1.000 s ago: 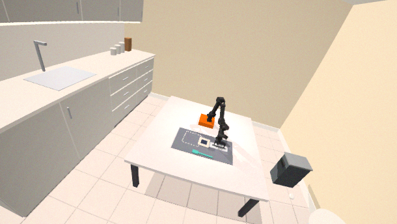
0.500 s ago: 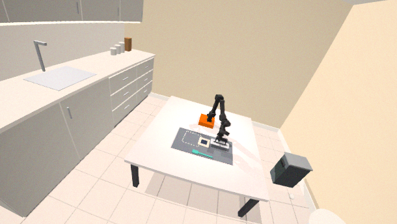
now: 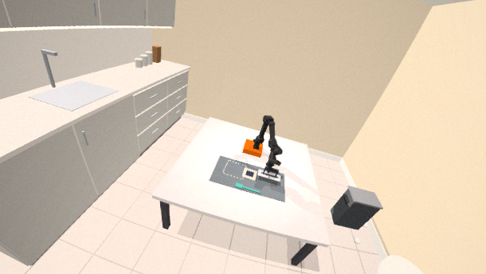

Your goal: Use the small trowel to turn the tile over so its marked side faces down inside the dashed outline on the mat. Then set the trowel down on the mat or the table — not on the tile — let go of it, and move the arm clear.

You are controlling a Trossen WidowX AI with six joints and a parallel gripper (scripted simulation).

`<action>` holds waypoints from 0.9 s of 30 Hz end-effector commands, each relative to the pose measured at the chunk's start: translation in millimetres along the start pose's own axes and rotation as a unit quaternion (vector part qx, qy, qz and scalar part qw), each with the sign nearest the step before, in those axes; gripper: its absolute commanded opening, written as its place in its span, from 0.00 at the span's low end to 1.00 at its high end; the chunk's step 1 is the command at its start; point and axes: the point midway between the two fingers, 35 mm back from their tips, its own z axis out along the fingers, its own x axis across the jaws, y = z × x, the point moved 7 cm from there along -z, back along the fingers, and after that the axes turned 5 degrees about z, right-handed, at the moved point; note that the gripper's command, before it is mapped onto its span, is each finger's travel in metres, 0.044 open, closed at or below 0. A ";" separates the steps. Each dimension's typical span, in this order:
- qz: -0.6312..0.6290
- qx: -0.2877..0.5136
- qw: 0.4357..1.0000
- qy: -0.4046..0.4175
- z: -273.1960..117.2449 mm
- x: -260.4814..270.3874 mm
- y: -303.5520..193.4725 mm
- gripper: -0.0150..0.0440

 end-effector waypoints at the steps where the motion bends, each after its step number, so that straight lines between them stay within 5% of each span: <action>1: 0.039 -0.015 0.999 -0.006 7.0 -0.2 3.3 0.25; 27: 0.048 -0.018 0.999 -0.005 26.8 25.2 0.5 0.25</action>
